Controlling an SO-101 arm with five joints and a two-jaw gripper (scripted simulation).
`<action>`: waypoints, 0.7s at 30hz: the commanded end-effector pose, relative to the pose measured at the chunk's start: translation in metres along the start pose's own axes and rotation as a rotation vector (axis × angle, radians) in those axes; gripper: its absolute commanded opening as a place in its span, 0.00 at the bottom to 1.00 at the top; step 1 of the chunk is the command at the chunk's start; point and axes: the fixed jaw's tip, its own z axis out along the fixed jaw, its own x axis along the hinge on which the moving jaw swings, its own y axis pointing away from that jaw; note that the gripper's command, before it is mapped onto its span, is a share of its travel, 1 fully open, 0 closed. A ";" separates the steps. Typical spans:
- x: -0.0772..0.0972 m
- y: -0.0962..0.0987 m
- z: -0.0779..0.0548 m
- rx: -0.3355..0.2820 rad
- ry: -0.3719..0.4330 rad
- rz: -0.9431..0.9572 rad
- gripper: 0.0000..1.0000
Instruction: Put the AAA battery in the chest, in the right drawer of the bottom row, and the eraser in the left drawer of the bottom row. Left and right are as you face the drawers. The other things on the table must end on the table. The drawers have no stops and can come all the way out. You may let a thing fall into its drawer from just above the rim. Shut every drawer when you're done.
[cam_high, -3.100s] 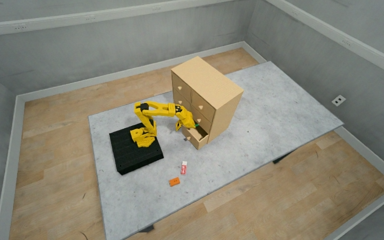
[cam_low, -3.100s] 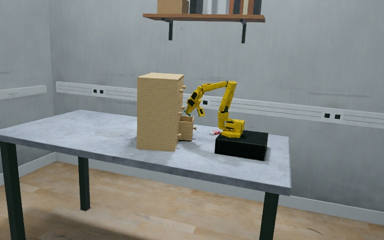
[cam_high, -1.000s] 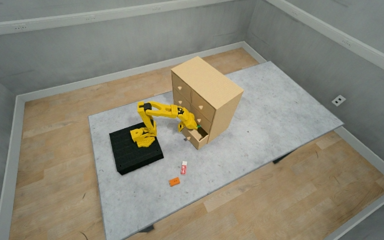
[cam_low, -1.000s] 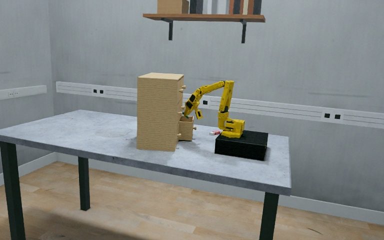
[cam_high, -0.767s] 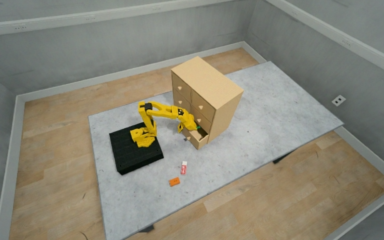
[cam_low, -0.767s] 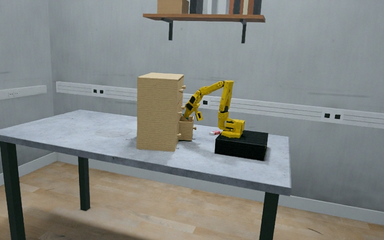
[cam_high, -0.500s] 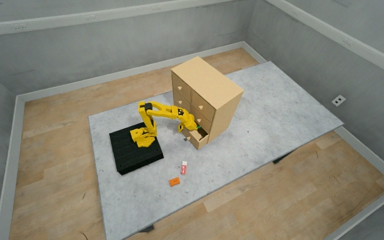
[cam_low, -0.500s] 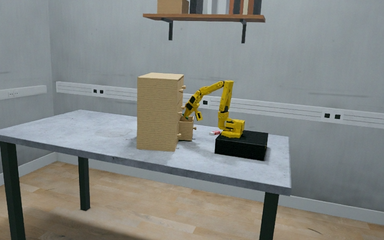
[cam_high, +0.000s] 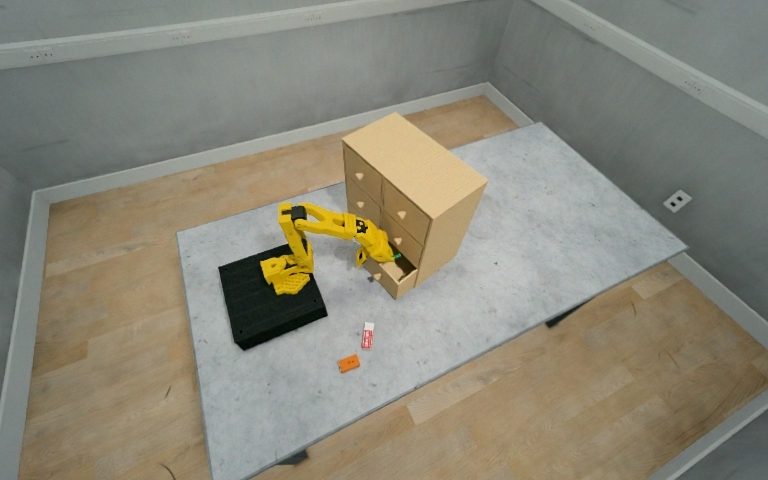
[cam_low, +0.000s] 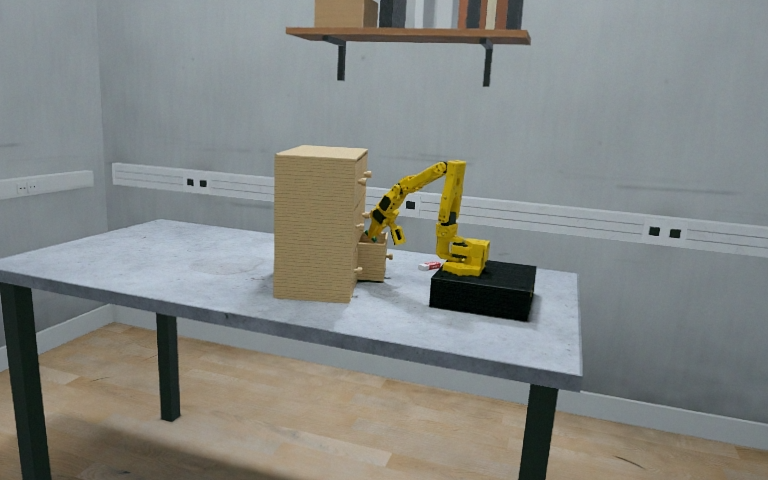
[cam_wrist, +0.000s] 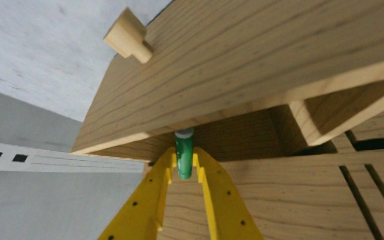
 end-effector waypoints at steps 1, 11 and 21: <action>-0.008 0.000 0.004 0.000 -0.029 -0.004 0.00; -0.010 0.001 0.005 -0.001 -0.029 -0.004 0.00; -0.013 0.001 0.006 -0.001 -0.029 -0.003 0.00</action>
